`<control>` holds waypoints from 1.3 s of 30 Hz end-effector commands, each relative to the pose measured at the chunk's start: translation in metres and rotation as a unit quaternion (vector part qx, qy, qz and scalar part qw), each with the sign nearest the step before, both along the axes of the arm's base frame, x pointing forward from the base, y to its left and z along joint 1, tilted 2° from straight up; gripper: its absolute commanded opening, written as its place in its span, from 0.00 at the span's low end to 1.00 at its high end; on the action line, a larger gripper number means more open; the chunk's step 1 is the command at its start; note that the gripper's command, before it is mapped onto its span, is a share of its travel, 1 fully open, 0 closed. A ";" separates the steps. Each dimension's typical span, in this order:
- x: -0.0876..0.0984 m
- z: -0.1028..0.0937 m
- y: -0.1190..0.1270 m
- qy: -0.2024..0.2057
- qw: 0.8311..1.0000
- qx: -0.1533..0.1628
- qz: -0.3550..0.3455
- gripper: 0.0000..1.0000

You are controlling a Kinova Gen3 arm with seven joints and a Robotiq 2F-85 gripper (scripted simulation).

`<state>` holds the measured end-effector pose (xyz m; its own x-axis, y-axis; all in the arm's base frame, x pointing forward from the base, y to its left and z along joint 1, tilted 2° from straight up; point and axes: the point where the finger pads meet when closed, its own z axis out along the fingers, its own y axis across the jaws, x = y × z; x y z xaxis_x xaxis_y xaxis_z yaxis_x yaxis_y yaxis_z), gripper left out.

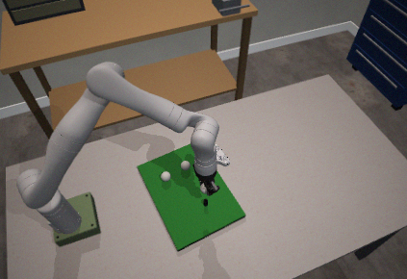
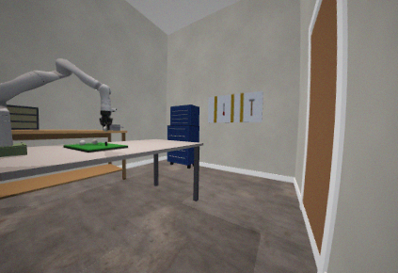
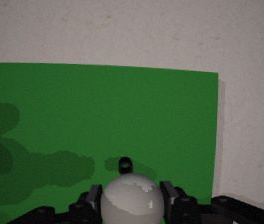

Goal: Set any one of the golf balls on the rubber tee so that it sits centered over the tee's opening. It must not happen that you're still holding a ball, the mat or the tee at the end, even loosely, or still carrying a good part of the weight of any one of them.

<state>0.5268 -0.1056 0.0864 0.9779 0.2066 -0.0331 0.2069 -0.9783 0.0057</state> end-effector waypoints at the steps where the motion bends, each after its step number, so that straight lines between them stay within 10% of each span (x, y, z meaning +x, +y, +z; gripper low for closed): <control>1: -0.005 -0.030 -0.001 0.007 1.000 0.002 -0.002 0.00; 8: -0.007 -0.072 -0.001 0.007 1.000 0.002 -0.002 0.00; 39: -0.004 -0.085 0.000 0.003 1.000 0.003 -0.001 0.00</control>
